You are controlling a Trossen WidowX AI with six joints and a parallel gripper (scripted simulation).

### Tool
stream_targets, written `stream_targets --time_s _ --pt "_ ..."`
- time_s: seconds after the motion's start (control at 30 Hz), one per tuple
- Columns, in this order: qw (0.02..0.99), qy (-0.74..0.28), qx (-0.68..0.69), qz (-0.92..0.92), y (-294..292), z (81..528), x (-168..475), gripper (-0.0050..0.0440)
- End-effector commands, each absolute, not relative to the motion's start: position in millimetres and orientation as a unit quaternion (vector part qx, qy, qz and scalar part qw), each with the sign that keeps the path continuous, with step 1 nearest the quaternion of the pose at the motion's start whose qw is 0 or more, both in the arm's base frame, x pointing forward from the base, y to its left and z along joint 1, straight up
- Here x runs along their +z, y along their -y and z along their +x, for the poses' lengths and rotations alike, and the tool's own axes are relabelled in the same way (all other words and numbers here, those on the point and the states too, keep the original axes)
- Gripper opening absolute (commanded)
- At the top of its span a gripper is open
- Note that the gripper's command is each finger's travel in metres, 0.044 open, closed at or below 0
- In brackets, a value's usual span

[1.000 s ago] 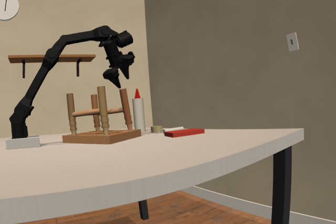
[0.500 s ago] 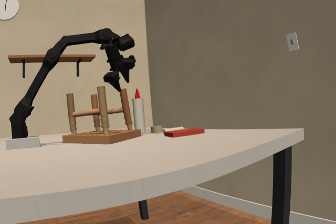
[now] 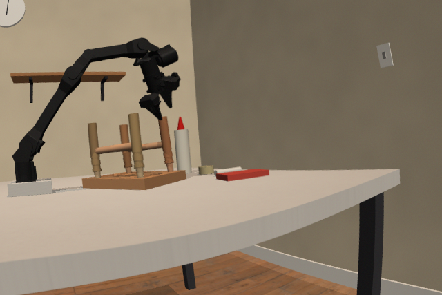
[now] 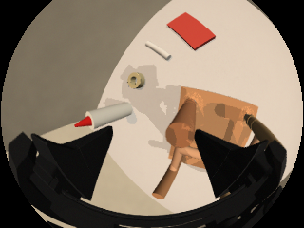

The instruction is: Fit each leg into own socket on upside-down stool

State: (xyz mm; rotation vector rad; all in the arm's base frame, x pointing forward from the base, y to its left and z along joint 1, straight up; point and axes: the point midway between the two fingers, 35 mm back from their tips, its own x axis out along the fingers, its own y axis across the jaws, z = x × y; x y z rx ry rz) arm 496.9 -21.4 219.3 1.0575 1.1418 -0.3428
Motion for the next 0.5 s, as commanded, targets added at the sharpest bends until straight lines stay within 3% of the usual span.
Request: stream_targets --time_s 0.0,0.47 --pt "0.704 -0.508 -0.144 0.474 15.4 503.4 220.0 0.0440" --pt "0.703 -0.508 -0.152 0.474 26.0 492.5 218.7 0.0440"
